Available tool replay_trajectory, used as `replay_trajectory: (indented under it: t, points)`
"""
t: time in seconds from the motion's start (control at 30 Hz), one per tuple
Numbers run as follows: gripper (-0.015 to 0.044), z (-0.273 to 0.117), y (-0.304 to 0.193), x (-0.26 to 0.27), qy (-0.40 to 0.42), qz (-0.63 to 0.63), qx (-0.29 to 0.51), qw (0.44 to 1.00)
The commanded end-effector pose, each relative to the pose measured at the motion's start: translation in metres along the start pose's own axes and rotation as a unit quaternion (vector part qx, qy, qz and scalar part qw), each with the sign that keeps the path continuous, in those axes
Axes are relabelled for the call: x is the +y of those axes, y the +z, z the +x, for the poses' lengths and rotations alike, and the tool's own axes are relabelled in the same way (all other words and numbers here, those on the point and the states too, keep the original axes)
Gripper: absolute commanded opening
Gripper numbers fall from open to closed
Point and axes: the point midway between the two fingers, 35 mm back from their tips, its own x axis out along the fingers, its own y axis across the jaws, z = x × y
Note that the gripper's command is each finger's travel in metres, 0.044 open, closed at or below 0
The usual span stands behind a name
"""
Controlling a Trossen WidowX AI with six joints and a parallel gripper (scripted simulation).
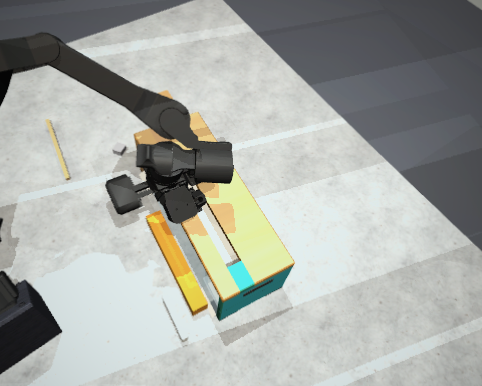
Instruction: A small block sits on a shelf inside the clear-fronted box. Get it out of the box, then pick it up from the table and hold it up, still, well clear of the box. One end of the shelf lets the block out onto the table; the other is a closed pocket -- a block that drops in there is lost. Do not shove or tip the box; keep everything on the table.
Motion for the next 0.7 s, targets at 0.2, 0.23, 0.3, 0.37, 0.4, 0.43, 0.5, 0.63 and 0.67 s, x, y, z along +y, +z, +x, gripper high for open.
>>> replay_trajectory:
  t: [0.2, 0.23, 0.3, 0.37, 0.4, 0.43, 0.5, 0.63, 0.67]
  points:
    - [0.0400, 0.004, -0.012, 0.001, 0.002, -0.002, 0.002, 1.000]
    - [0.0400, 0.004, -0.013, 0.001, 0.002, -0.002, 0.002, 1.000]
    - [0.0400, 0.005, -0.015, 0.001, 0.002, -0.002, 0.002, 1.000]
    - [0.0400, 0.005, -0.017, 0.001, 0.002, -0.002, 0.002, 1.000]
    - [0.0400, 0.006, -0.018, 0.001, 0.002, -0.002, 0.002, 1.000]
    - [0.0400, 0.006, -0.019, 0.001, 0.001, -0.002, 0.002, 1.000]
    - [0.0400, 0.007, -0.020, 0.001, 0.001, -0.002, 0.003, 1.000]
    - [0.0400, 0.008, -0.024, 0.001, 0.001, -0.002, 0.003, 1.000]
    - [0.0400, 0.008, -0.025, 0.001, 0.001, -0.002, 0.003, 1.000]
